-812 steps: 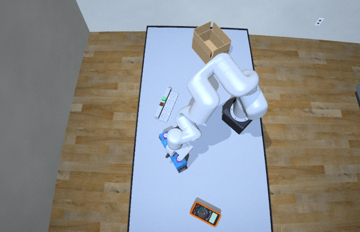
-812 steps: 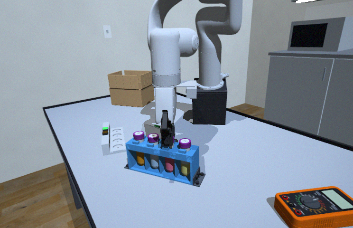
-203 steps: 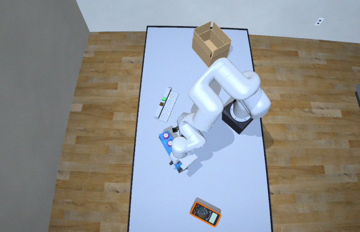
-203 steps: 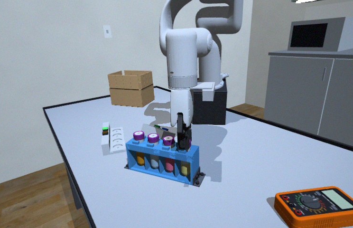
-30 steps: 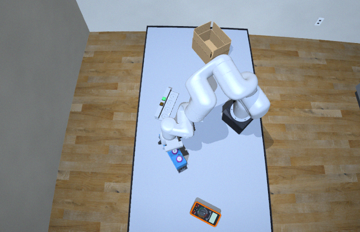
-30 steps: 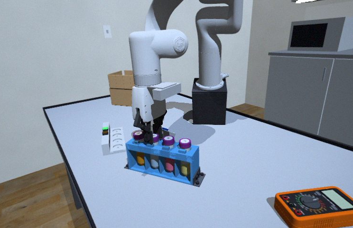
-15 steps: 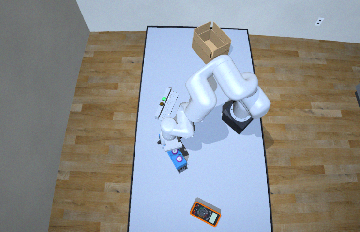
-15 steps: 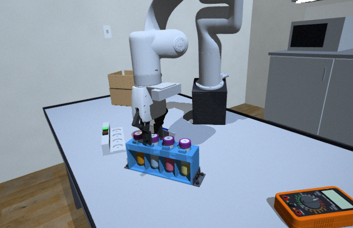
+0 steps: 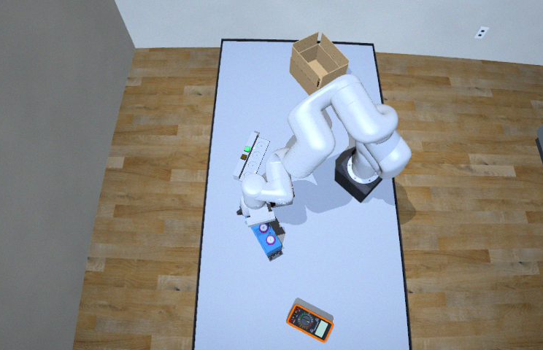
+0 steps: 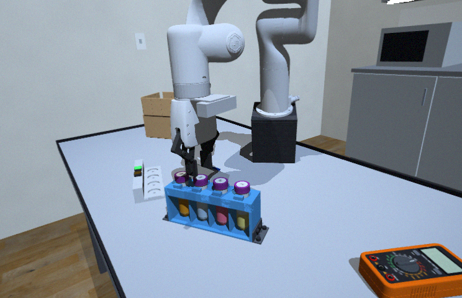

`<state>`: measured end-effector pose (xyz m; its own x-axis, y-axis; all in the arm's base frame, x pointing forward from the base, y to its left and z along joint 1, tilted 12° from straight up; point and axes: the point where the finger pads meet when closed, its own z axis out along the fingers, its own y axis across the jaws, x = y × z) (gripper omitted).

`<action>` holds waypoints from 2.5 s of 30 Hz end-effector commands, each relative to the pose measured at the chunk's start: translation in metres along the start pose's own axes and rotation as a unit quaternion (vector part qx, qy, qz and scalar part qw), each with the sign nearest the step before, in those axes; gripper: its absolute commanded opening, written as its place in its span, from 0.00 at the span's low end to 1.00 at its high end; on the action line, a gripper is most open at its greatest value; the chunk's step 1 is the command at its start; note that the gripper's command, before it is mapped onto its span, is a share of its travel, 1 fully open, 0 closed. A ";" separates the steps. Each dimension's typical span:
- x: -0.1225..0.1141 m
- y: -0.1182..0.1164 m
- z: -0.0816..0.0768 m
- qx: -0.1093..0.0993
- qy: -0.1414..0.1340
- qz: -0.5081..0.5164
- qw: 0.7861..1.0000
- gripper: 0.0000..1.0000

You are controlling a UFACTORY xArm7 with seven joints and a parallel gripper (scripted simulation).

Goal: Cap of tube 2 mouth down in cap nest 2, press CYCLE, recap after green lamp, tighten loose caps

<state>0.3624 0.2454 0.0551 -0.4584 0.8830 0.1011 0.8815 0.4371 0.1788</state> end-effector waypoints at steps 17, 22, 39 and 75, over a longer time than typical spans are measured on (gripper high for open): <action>-0.050 0.014 -0.019 -0.001 -0.001 -0.242 0.970 0.46; -0.050 0.014 -0.019 -0.001 -0.001 -0.242 0.970 0.46; -0.050 0.014 0.017 -0.001 -0.001 -0.242 0.970 0.46; -0.050 0.014 0.027 -0.001 -0.001 -0.242 0.970 0.00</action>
<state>0.3994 0.2111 0.0254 -0.8184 0.5746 0.0046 0.5633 0.8007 0.2039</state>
